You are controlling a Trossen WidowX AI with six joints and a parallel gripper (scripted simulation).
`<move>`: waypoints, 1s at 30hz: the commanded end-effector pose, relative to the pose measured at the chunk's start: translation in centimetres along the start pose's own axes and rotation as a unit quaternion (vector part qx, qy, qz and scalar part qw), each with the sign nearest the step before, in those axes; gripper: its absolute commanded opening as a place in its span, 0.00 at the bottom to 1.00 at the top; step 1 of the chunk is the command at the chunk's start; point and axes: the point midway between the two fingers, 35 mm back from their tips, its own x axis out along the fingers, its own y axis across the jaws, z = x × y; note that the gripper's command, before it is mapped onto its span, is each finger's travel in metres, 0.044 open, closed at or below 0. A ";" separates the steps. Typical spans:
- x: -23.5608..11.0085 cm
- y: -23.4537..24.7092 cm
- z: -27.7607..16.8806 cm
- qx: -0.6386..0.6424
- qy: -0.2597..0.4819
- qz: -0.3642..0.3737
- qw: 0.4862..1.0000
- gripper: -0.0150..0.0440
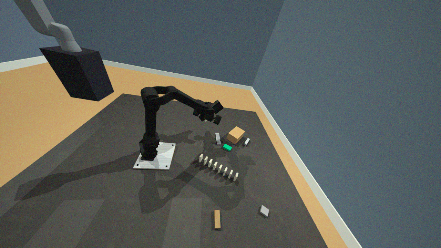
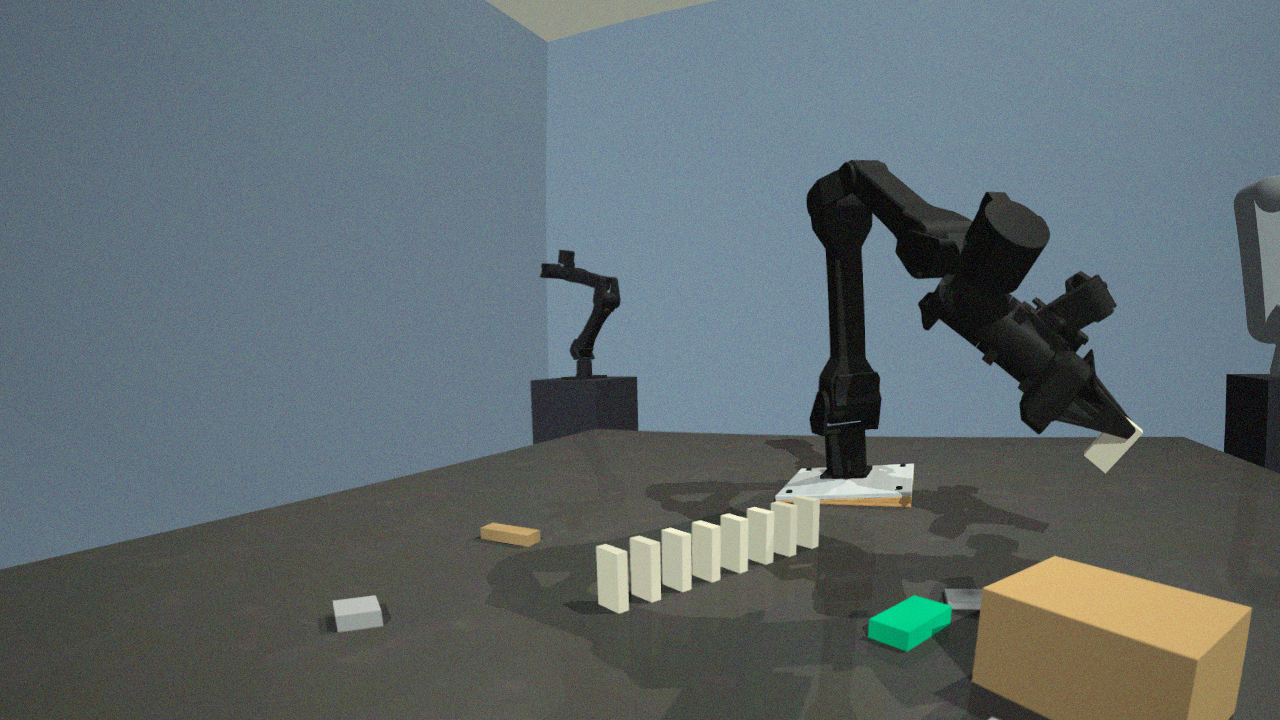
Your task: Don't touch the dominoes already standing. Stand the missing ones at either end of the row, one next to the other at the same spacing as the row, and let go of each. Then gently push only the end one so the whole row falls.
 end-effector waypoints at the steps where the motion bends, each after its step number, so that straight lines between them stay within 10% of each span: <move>1: -0.4 -0.1 -0.1 0.003 -0.037 0.006 0.999 0.30; 30: -5.2 2.0 -2.8 -0.058 -0.260 0.061 0.962 0.30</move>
